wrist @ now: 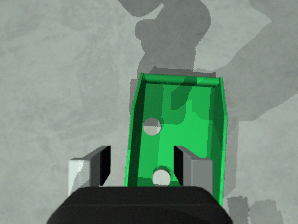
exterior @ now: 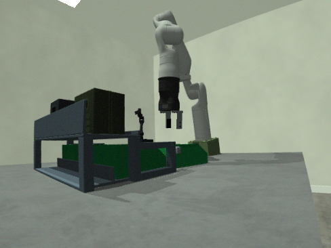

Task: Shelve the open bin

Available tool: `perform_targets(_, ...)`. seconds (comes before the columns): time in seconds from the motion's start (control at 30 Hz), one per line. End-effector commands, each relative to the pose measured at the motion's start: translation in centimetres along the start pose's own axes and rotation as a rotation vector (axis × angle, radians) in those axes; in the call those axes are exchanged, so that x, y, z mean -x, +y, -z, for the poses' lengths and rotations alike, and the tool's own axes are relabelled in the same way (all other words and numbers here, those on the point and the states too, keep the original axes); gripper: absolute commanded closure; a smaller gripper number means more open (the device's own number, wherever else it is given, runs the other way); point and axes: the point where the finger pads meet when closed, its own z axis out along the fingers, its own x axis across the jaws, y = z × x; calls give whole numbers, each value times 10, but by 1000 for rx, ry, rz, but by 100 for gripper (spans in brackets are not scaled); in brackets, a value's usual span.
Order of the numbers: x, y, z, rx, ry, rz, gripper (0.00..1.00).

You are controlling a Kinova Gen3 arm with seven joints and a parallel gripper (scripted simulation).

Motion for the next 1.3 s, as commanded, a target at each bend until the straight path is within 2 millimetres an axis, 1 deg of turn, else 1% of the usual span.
perform_targets(0.0, -2, 1, 2, 5, 3, 1, 0)
perform_targets(0.07, -2, 1, 2, 5, 3, 1, 0)
perform_targets(0.1, -6, 1, 4, 10, 11, -4, 0)
perform_targets(0.2, -6, 1, 4, 10, 11, -4, 0)
perform_targets(0.23, -10, 1, 5, 13, 19, -9, 0)
perform_targets(0.33, -10, 1, 5, 13, 19, -9, 0)
perform_targets(0.37, -14, 0, 7, 17, 26, -14, 0)
perform_targets(0.47, -14, 0, 7, 17, 26, -14, 0)
perform_targets(0.5, -18, 0, 9, 21, 34, -18, 0)
perform_targets(0.63, -18, 0, 9, 21, 34, -18, 0)
perform_targets(0.67, -22, 0, 10, 24, 40, -22, 0)
perform_targets(0.77, -22, 0, 10, 24, 40, -22, 0)
perform_targets(0.8, -25, 0, 12, 27, 47, -27, 0)
perform_targets(0.9, -25, 0, 12, 27, 47, -27, 0)
perform_targets(0.93, -28, 0, 13, 30, 54, -31, 0)
perform_targets(1.27, -35, 0, 16, 35, 66, -38, 0)
